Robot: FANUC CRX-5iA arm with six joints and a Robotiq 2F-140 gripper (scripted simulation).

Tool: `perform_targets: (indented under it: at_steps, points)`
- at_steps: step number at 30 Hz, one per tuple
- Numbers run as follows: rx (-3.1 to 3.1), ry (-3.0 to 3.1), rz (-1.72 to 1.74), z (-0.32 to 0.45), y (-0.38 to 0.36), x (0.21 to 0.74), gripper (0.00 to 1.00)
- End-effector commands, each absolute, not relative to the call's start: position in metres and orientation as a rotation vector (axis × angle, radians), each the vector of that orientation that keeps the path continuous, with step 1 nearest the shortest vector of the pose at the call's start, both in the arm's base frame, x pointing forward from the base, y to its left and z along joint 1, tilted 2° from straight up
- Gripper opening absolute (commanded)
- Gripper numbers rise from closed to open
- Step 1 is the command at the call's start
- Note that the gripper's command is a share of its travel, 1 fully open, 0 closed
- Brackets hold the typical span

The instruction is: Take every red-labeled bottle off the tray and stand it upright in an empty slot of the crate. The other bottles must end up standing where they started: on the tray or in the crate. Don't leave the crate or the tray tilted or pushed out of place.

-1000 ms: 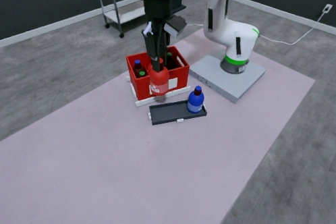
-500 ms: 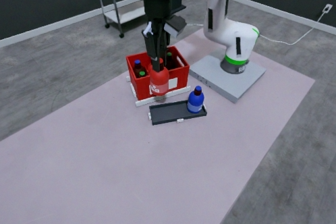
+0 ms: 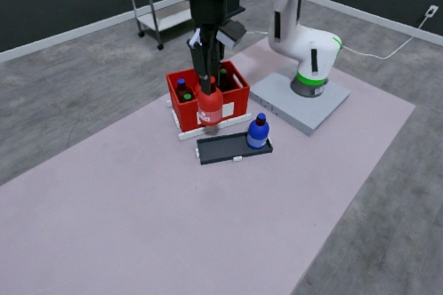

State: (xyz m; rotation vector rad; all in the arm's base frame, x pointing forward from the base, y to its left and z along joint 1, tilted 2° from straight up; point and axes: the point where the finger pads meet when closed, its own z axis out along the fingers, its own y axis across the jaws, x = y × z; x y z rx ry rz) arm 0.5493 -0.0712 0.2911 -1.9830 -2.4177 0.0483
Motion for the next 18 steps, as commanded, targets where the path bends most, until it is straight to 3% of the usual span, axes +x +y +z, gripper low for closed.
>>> perform_targets:
  at_steps: [1, 18]
  points:
    - [-1.985, -2.419, 0.046, 0.2921, -0.0715, 0.5494, 0.1]
    - [-1.985, -2.419, 0.046, 0.2924, -0.0741, 0.5431, 0.1]
